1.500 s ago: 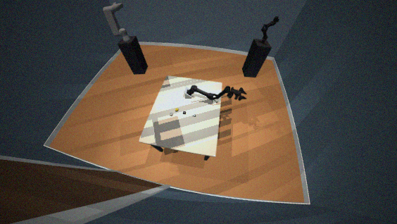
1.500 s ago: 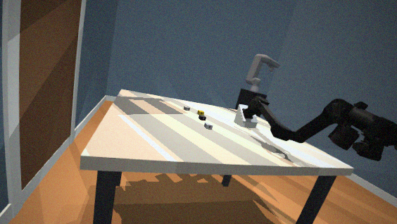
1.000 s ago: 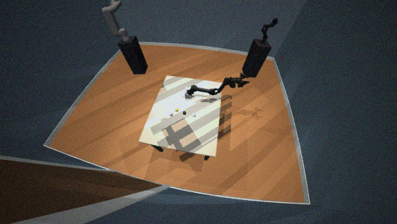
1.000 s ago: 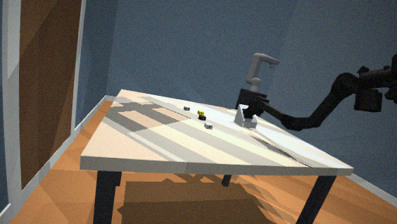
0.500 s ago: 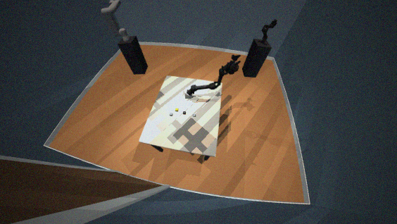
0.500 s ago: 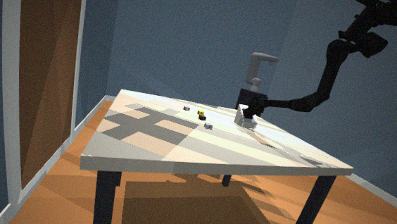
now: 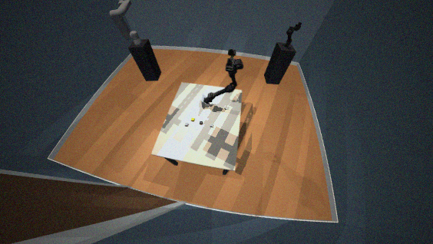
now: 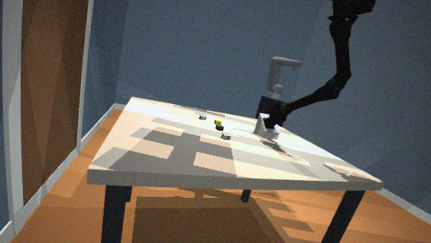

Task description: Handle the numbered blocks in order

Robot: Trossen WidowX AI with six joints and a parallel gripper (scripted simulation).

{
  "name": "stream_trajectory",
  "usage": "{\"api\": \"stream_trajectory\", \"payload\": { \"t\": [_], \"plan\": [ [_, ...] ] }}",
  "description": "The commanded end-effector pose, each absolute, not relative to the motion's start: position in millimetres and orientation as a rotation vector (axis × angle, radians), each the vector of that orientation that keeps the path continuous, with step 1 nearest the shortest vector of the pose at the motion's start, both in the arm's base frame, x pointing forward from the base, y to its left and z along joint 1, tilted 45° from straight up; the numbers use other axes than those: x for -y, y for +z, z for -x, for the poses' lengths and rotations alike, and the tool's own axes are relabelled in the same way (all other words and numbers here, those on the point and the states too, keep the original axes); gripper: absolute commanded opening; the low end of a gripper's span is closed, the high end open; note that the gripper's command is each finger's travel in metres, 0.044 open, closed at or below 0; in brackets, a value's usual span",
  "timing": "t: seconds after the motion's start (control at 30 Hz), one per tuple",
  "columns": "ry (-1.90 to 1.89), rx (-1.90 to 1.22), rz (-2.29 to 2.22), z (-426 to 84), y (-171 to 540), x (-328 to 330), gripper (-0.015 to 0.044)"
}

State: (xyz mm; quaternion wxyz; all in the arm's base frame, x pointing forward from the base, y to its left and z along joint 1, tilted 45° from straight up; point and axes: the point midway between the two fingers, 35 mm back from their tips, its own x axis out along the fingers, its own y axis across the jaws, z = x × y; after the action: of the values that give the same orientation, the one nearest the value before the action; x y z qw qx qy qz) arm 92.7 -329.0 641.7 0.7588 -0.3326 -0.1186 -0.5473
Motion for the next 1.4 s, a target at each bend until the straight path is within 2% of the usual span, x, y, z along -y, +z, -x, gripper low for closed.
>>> {"api": "stream_trajectory", "payload": {
  "t": [0.0,0.33,0.67,1.0,1.37],
  "plan": [
    [-1.125,0.103,0.613,-121.6,591.5,378.4,0.04],
    [-0.9,-0.276,0.335,-199.1,438.5,457.1,0.04],
    [-0.587,-0.641,0.067,-270.5,265.9,462.5,0.04],
    [-0.192,-0.995,-0.216,-314.6,99.0,395.8,0.04],
    [0.349,-1.392,-0.605,-310.5,-44.0,252.9,0.04]
  ]
}}
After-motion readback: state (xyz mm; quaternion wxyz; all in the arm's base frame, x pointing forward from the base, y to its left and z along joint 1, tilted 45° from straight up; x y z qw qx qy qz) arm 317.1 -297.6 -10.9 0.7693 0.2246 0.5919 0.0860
